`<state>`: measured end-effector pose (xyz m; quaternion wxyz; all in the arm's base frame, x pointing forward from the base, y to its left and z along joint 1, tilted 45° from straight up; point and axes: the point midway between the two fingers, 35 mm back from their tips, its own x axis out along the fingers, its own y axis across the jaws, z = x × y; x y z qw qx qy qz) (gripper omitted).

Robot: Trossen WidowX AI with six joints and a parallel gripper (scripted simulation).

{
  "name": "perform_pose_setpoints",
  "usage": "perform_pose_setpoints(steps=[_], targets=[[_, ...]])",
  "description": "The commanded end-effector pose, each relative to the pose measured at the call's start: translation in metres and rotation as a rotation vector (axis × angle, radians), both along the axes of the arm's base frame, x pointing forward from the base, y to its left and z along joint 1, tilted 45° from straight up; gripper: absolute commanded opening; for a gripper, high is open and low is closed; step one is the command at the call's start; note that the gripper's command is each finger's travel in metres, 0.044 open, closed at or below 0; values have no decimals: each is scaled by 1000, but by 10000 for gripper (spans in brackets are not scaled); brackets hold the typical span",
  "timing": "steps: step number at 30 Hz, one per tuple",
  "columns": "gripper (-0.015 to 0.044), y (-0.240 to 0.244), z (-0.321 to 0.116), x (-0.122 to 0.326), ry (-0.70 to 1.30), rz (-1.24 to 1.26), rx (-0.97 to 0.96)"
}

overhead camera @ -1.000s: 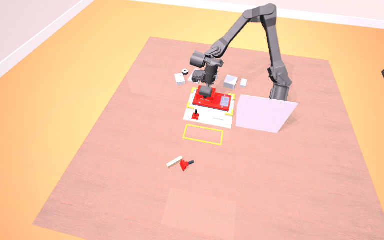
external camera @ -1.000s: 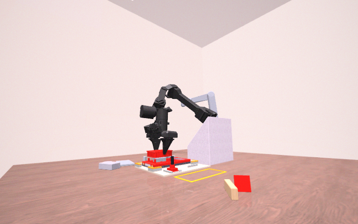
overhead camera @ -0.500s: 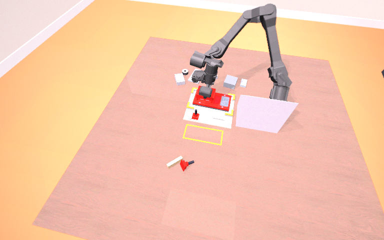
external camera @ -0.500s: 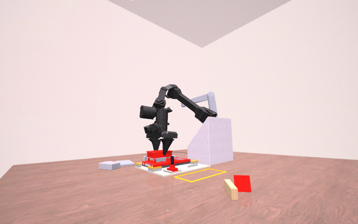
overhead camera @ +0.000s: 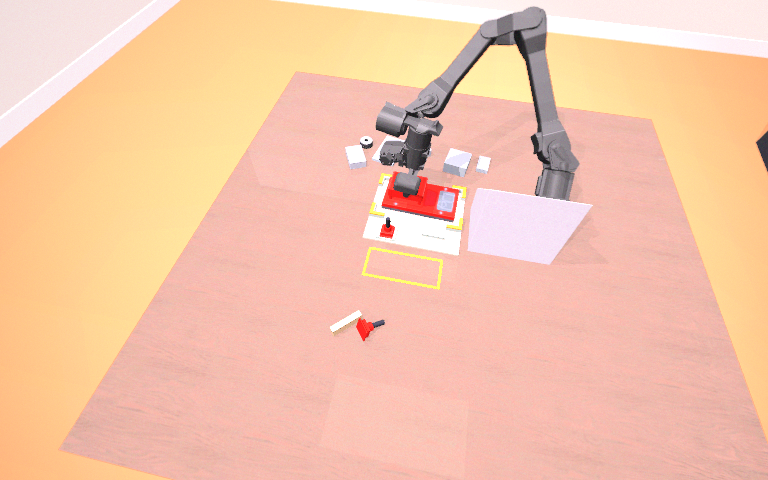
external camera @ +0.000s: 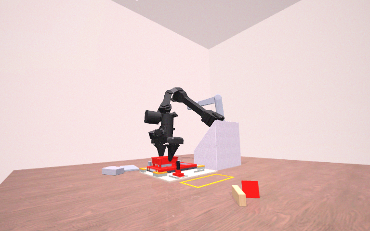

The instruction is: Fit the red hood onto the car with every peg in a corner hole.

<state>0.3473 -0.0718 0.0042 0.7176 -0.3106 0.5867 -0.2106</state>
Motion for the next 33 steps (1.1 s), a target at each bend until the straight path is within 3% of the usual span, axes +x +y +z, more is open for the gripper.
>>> perform_pose_setpoints(steps=[1, 31, 33], targets=[[0, 0, -1, 0, 4, 6, 3], [0, -7, -7, 1, 0, 0, 0], [53, -7, -7, 1, 1, 0, 0]])
